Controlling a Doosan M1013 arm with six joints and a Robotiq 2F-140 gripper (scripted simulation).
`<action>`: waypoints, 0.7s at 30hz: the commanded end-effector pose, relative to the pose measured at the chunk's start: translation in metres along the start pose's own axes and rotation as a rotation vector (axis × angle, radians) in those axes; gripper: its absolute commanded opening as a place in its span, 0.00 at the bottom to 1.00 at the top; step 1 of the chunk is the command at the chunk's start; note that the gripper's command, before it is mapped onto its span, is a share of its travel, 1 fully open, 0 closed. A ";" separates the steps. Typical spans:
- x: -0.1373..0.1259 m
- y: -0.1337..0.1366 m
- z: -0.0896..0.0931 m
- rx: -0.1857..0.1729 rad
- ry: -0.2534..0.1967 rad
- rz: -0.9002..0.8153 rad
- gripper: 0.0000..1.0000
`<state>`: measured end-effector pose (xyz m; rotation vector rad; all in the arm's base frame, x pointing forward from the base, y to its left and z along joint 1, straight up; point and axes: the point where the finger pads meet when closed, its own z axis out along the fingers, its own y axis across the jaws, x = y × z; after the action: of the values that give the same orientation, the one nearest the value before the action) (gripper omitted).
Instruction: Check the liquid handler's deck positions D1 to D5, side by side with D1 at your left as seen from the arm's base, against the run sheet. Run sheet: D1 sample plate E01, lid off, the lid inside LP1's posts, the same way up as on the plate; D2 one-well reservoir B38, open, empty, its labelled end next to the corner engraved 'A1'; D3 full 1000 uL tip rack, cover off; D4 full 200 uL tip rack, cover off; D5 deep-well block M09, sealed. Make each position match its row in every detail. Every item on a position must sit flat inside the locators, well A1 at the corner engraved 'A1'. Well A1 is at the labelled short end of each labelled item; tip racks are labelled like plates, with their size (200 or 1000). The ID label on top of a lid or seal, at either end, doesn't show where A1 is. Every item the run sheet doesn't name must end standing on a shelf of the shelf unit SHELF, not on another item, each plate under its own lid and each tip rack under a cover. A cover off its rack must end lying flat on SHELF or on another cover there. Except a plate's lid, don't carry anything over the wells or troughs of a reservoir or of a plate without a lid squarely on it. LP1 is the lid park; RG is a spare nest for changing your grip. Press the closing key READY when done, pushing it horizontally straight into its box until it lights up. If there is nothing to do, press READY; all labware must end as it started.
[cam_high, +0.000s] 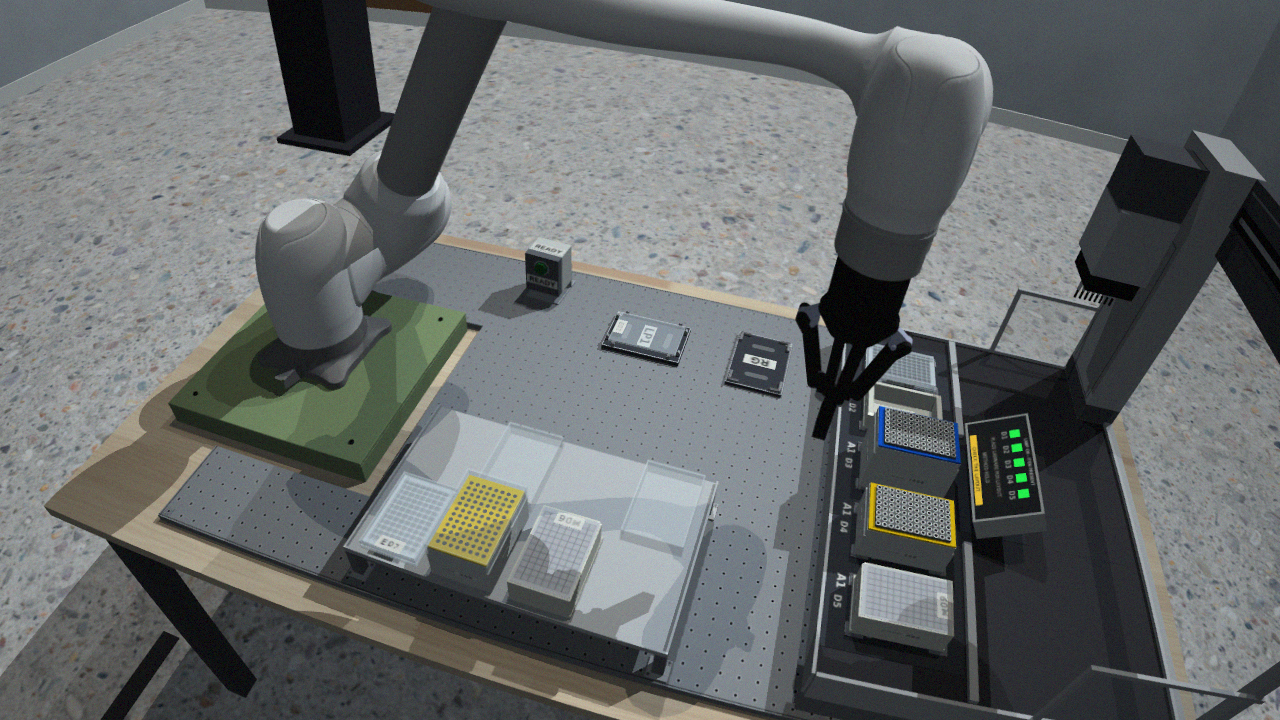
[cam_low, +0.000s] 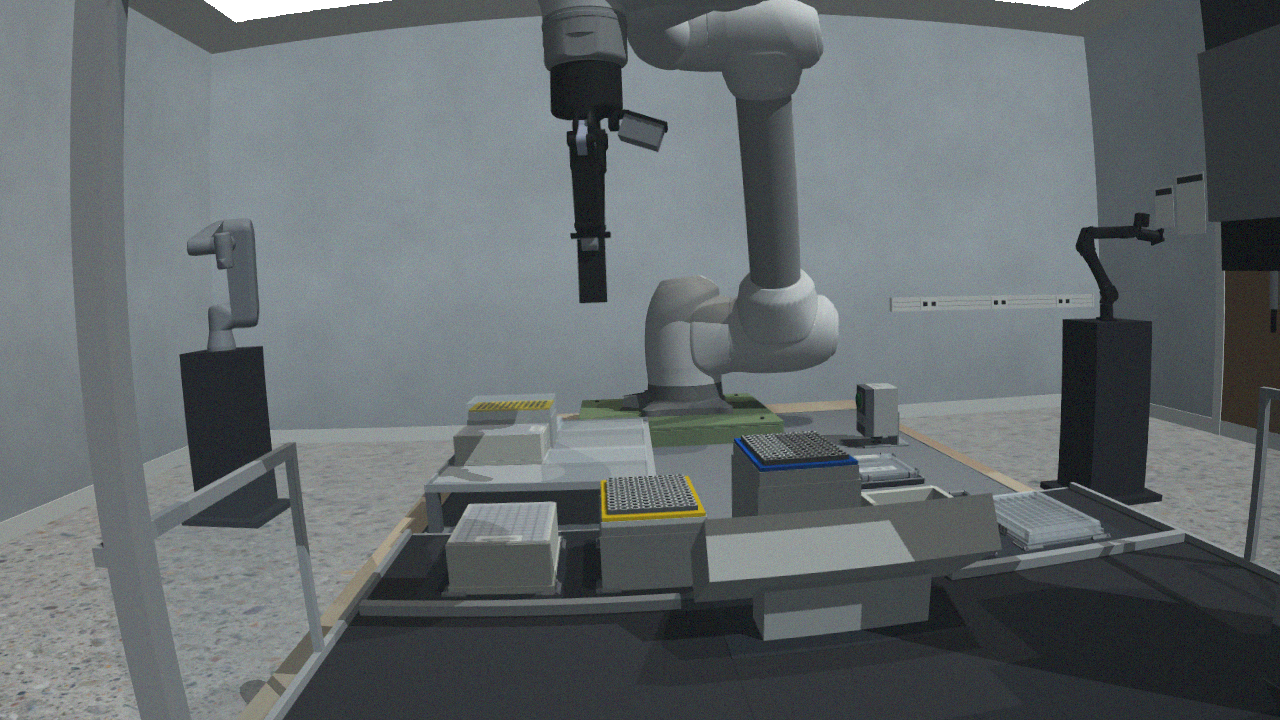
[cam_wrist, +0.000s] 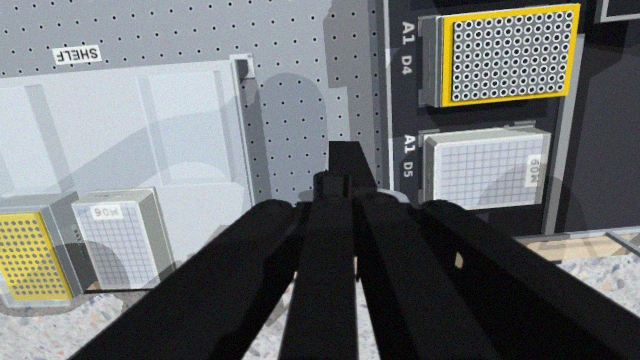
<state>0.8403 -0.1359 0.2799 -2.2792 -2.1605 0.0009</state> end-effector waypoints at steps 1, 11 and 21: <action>0.016 -0.001 -0.001 -0.003 0.000 -0.002 0.10; 0.056 -0.005 -0.001 -0.003 0.000 -0.002 0.10; 0.094 -0.008 -0.001 -0.003 0.001 -0.004 0.10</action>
<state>0.8370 -0.0467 0.2800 -2.2766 -2.1640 -0.0006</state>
